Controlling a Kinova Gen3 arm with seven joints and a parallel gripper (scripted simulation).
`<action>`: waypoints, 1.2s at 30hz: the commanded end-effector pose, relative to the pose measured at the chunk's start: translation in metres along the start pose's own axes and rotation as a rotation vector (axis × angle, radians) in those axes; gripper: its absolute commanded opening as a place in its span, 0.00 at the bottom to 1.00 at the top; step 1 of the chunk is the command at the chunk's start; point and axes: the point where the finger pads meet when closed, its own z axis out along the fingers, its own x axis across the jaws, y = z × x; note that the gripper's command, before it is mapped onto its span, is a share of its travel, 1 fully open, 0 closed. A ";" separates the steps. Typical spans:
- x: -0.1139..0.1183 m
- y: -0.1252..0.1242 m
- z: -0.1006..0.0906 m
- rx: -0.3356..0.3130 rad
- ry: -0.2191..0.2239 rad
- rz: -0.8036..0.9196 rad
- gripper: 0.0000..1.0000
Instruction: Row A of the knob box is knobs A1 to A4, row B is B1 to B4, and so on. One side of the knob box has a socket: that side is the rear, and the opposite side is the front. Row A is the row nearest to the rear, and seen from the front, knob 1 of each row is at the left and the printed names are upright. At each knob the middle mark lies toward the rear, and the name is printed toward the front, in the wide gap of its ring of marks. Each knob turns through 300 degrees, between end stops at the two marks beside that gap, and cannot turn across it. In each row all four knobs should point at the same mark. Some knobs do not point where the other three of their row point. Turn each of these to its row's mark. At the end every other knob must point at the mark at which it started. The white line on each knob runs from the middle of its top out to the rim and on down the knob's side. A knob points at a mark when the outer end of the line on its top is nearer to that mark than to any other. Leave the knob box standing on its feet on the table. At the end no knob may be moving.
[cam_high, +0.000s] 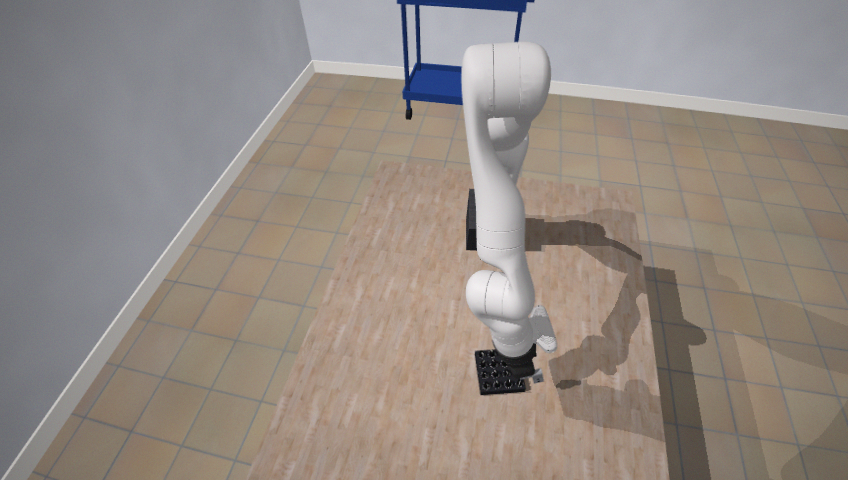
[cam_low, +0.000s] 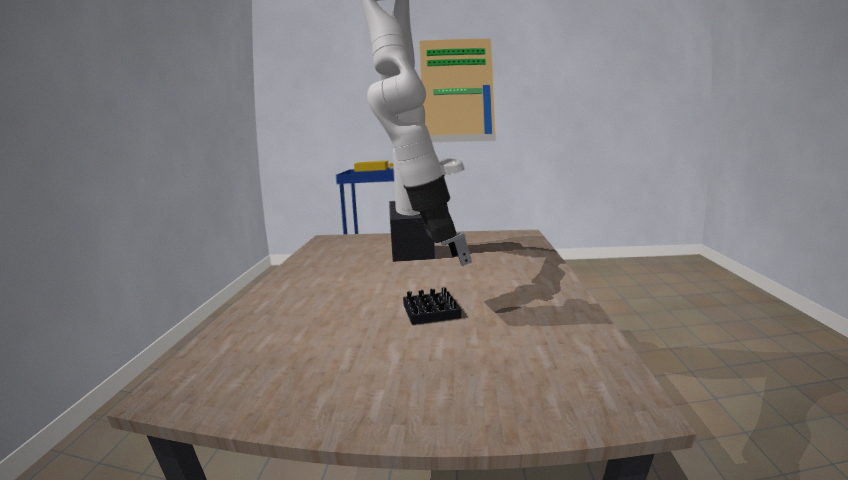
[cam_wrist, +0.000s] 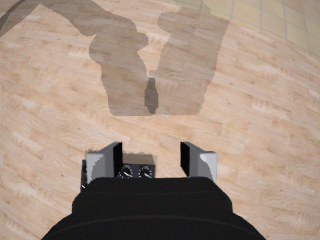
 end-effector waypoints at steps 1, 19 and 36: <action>-0.001 -0.001 0.002 0.002 -0.002 0.020 1.00; 0.000 -0.006 0.010 0.003 0.015 0.152 1.00; 0.001 -0.008 0.015 0.003 0.026 0.238 1.00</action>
